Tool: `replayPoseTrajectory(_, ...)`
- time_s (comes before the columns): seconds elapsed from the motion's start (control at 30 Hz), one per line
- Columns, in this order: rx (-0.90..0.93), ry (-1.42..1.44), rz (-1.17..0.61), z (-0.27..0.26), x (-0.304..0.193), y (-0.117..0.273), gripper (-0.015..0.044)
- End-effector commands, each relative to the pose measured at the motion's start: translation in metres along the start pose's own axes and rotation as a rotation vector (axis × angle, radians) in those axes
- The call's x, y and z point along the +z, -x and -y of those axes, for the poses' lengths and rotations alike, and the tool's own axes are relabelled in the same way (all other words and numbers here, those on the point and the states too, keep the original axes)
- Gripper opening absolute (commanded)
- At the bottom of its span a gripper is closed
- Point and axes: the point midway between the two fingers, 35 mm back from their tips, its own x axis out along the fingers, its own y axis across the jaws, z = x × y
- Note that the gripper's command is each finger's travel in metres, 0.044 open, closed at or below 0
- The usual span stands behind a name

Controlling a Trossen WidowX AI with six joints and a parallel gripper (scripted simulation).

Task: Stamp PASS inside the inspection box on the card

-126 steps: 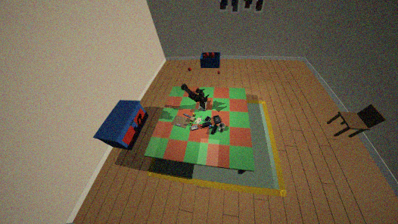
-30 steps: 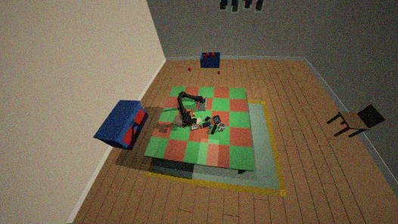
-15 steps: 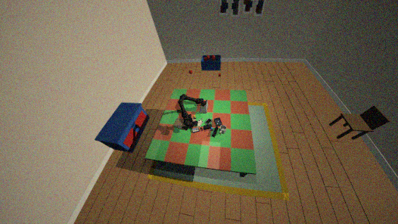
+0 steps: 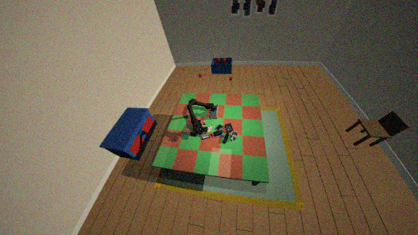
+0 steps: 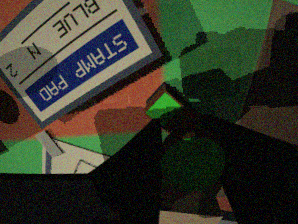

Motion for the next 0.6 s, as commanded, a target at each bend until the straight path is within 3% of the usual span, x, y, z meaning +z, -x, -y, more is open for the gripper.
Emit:
replayPoseTrajectory(0.0,0.000,-0.001,-0.001,0.0001,-0.0001,0.0001,0.0047)
replayPoseTrajectory(0.07,0.000,-0.001,-0.001,0.0001,0.0000,0.0008,0.0000)
replayPoseTrajectory(0.57,0.002,-0.001,0.000,-0.0002,0.0009,0.0079,0.0000)
